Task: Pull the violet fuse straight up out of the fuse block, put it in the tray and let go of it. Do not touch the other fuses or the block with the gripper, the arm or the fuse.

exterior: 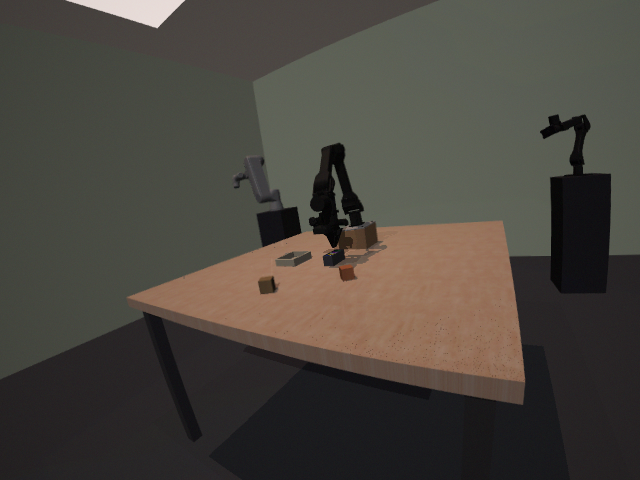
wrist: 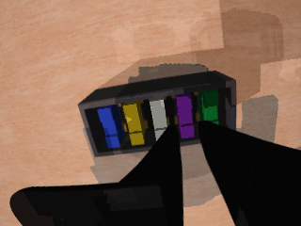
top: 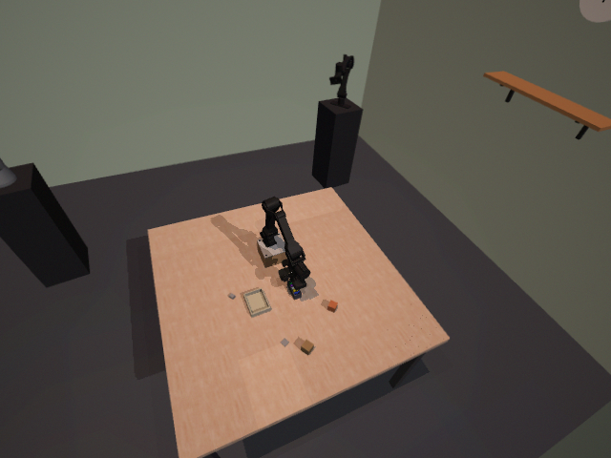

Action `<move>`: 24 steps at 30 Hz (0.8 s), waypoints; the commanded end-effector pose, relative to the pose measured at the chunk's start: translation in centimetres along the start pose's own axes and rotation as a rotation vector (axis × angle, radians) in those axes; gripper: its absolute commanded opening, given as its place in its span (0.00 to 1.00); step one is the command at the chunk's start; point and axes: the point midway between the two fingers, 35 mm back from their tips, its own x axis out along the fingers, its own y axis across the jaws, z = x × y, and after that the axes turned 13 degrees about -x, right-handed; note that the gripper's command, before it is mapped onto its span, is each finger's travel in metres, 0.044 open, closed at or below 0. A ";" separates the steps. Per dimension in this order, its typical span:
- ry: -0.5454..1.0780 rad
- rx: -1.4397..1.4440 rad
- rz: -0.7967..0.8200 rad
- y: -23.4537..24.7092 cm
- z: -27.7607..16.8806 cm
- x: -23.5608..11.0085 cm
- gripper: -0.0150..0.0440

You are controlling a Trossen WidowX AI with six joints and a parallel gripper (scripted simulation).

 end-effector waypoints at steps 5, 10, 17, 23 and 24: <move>0.004 0.003 -0.008 -0.2 -0.1 1.1 0.36; 0.004 0.003 -0.008 -0.2 -0.1 1.4 0.36; 0.004 0.003 -0.008 -0.2 -0.1 1.4 0.36; 0.004 0.003 -0.008 -0.2 -0.1 1.5 0.36; 0.004 0.003 -0.008 -0.2 -0.1 1.6 0.36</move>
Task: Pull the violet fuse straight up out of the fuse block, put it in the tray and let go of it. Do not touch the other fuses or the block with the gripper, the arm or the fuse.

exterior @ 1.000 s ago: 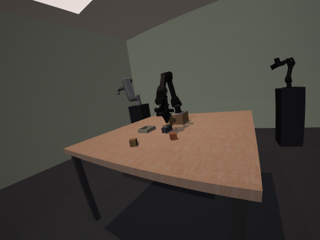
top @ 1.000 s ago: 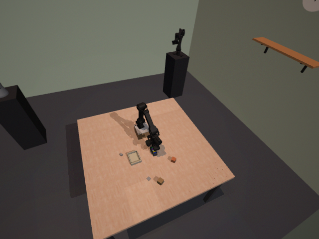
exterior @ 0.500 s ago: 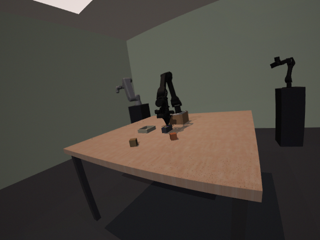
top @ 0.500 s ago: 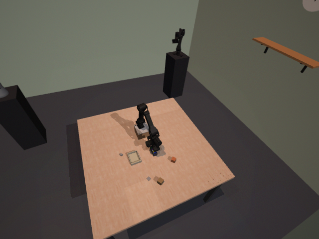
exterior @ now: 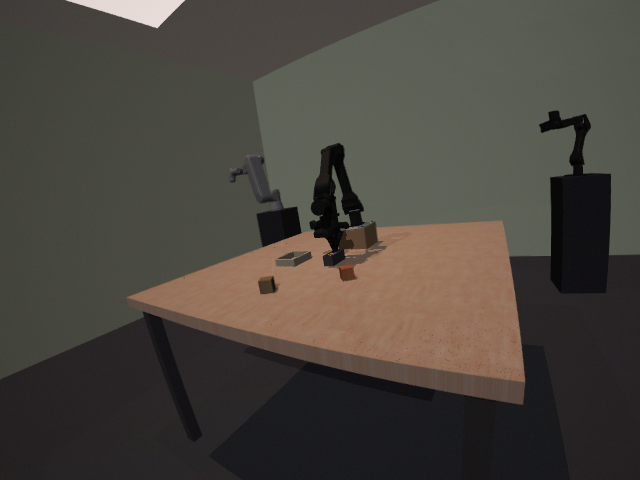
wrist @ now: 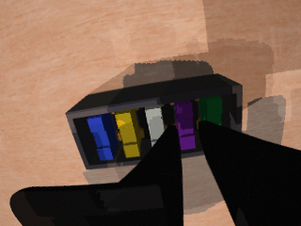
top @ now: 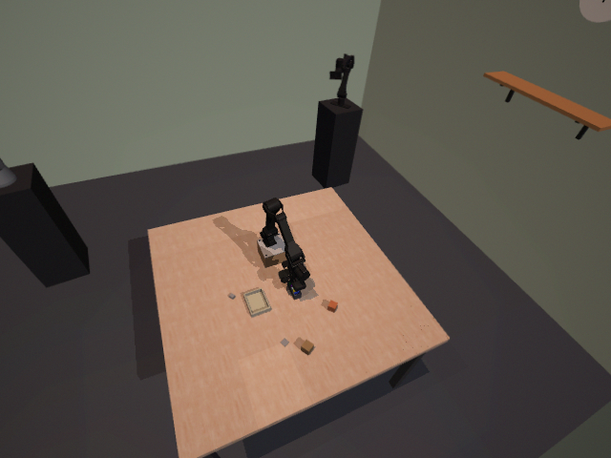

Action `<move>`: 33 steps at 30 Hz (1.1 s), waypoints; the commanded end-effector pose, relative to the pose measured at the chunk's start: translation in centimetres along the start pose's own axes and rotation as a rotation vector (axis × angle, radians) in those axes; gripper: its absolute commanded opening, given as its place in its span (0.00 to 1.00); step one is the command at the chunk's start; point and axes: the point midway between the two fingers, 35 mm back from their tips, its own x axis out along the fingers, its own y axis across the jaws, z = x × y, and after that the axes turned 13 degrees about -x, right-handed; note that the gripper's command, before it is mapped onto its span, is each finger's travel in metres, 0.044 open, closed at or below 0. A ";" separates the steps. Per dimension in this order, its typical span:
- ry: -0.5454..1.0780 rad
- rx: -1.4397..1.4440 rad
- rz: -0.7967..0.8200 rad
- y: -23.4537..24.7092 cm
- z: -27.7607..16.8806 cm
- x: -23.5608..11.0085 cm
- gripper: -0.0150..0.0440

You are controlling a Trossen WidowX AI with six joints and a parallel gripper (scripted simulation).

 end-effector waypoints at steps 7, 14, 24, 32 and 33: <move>0.003 0.000 -0.001 0.0 -0.1 0.8 0.36; 0.003 0.000 -0.001 0.0 -0.1 1.1 0.36; 0.000 0.002 0.000 0.0 0.0 0.9 0.32; 0.000 0.002 0.000 0.0 0.0 0.9 0.25; 0.000 0.002 0.000 0.0 0.0 0.9 0.25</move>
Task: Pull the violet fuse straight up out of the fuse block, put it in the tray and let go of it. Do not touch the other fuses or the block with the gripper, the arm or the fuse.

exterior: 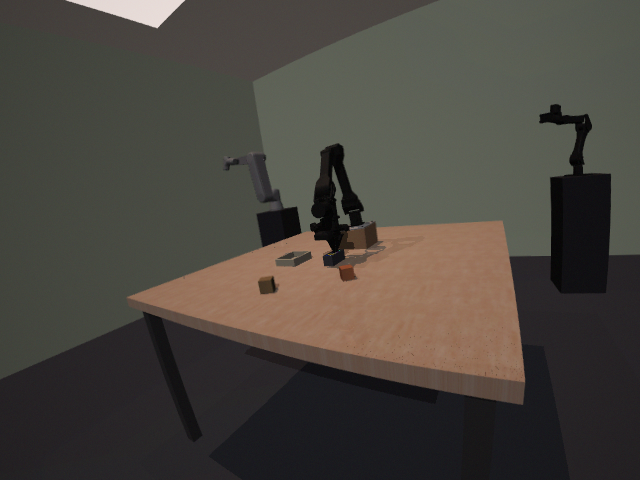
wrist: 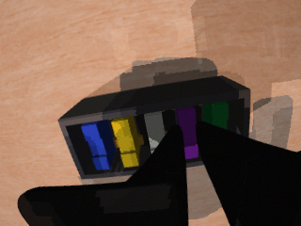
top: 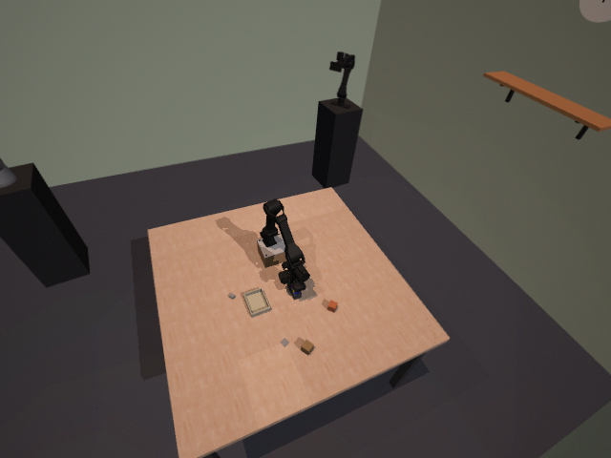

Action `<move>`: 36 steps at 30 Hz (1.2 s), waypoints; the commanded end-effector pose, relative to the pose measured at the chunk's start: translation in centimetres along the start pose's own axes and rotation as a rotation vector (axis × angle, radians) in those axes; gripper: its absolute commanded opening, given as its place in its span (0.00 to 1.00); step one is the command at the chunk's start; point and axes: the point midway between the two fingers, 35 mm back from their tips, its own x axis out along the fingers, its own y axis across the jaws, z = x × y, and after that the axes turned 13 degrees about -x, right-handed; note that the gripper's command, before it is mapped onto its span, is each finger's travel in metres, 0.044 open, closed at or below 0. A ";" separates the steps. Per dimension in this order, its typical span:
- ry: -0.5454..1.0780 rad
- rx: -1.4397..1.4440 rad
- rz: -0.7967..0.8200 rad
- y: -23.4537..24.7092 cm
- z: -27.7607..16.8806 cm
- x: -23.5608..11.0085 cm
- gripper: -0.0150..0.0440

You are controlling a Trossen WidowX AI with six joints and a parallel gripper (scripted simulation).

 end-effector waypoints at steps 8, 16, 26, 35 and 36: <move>0.000 0.000 0.000 0.0 0.0 -0.3 0.25; 0.001 0.000 0.000 0.1 0.0 -0.7 0.25; 0.001 -0.001 0.000 0.1 0.0 -1.2 0.25; 0.001 -0.001 0.000 0.1 0.0 -1.6 0.25; 0.001 -0.001 0.000 0.1 0.0 -1.6 0.25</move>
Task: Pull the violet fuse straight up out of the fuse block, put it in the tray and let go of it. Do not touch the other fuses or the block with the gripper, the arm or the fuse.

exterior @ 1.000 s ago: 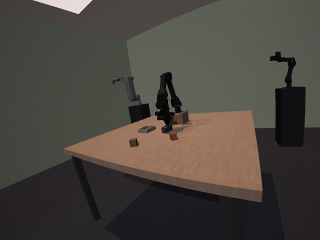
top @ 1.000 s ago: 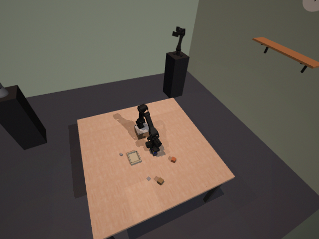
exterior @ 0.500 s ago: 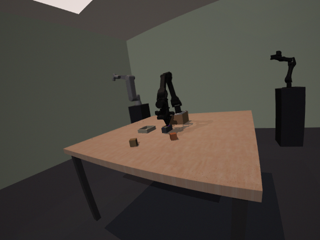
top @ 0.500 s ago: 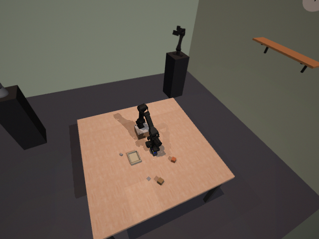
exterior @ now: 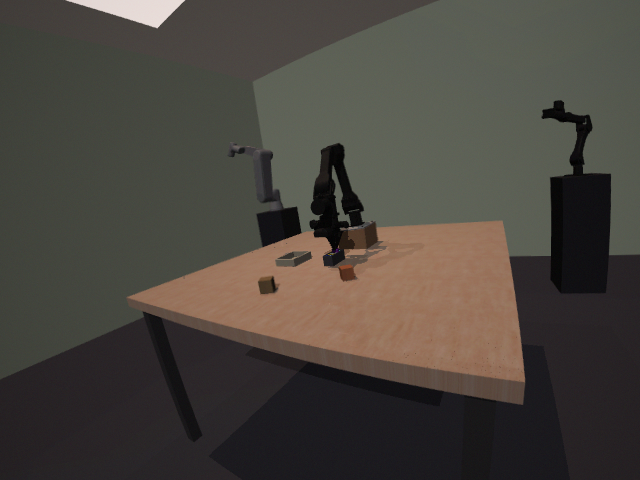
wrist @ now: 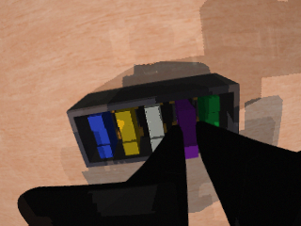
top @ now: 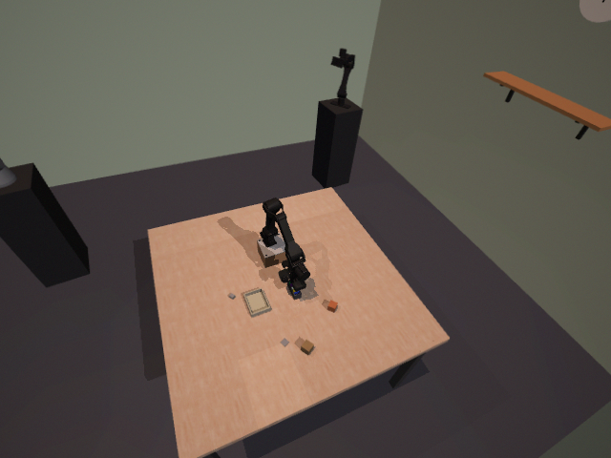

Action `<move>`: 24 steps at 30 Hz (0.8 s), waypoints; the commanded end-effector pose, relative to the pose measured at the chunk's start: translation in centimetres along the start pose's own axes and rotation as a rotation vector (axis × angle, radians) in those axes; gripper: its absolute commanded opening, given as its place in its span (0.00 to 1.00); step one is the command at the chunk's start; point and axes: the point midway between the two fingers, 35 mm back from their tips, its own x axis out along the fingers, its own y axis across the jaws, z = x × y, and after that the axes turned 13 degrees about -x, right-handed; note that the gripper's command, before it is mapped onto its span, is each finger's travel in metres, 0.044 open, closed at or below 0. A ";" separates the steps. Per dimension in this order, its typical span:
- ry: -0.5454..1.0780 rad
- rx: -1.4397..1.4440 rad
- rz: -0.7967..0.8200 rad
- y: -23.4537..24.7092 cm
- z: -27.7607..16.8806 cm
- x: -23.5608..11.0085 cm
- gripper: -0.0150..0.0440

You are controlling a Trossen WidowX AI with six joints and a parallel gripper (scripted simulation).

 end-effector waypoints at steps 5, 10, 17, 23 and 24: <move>0.001 0.003 0.007 0.1 0.0 -0.7 0.25; 0.001 0.003 0.007 0.1 0.0 -0.9 0.25; 0.001 0.003 0.007 0.1 0.0 -1.3 0.25; 0.002 0.002 0.007 0.1 0.0 -1.6 0.25; 0.002 0.002 0.007 0.1 0.0 -1.6 0.25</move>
